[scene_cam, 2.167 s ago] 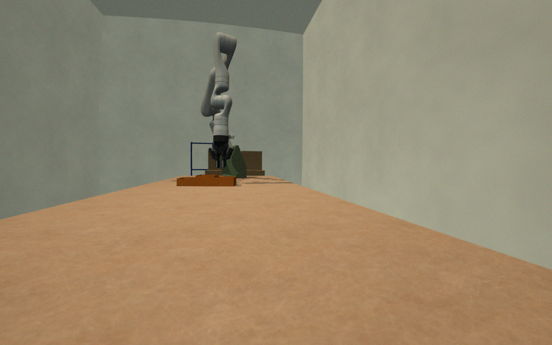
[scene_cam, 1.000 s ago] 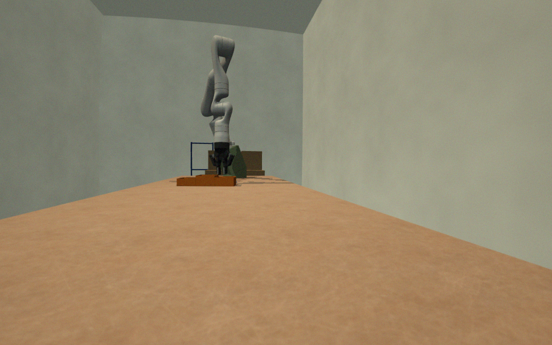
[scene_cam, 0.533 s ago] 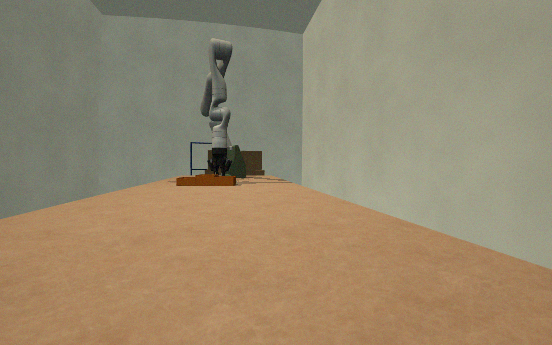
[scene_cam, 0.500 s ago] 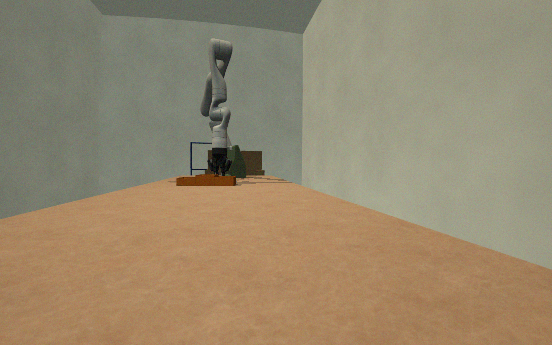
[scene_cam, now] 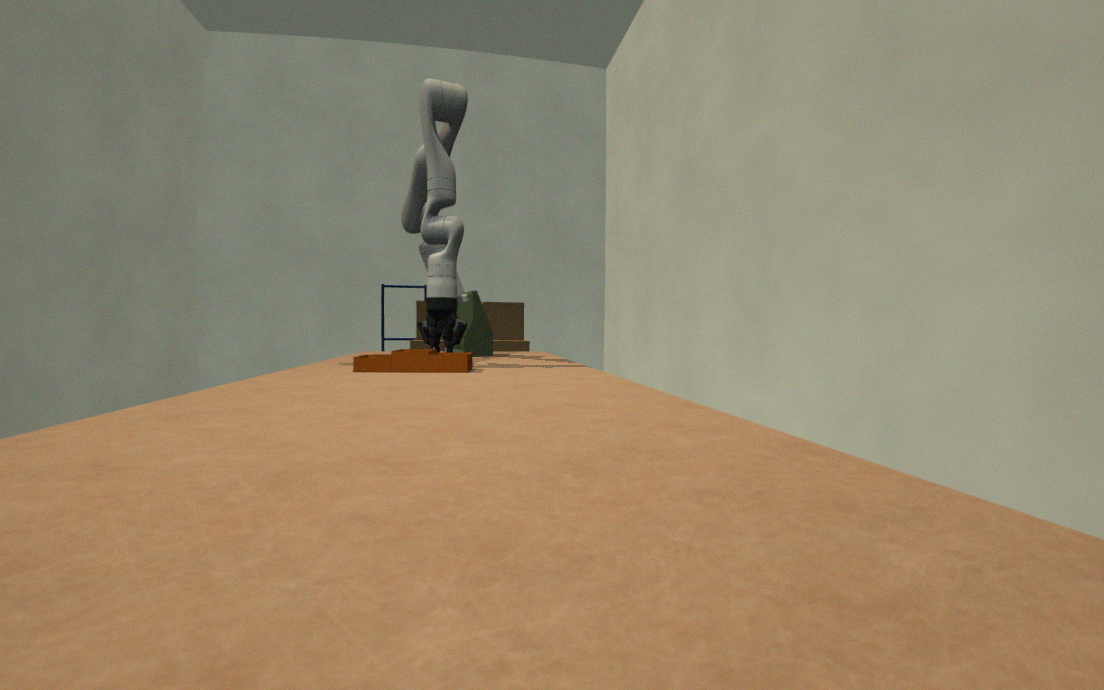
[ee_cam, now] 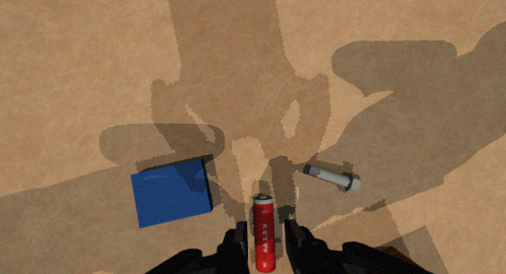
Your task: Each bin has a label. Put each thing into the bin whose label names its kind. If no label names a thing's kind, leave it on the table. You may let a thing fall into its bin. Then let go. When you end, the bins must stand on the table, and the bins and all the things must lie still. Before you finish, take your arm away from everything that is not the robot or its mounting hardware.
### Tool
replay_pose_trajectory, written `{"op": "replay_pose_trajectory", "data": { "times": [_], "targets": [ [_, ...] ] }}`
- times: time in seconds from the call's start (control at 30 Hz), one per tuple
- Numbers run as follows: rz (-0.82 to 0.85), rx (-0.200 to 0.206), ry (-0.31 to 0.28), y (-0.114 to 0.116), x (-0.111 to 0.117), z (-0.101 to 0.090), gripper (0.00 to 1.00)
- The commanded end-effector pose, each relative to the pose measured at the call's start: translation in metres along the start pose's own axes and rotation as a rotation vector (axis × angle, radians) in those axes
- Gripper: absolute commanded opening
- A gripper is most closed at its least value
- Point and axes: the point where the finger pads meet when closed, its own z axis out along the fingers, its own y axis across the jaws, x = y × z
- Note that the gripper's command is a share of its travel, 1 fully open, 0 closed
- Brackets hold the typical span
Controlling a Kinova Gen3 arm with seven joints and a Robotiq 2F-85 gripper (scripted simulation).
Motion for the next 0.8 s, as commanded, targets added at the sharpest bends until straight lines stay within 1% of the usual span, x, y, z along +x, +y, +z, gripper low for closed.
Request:
{"op": "replay_pose_trajectory", "data": {
  "times": [0.0, 0.1, 0.6, 0.63, 0.77],
  "targets": [
    [0.001, 0.003, 0.002, -0.0013, 0.0006, 0.0045, 0.29],
    [0.001, 0.003, 0.002, -0.0018, 0.0007, 0.0085, 0.29],
    [0.001, 0.003, 0.002, -0.0014, 0.0004, 0.0085, 0.29],
    [0.001, 0.003, 0.002, -0.0014, 0.0004, 0.0085, 0.09],
    [0.001, 0.003, 0.002, -0.0014, 0.0004, 0.0085, 0.09]
  ]
}}
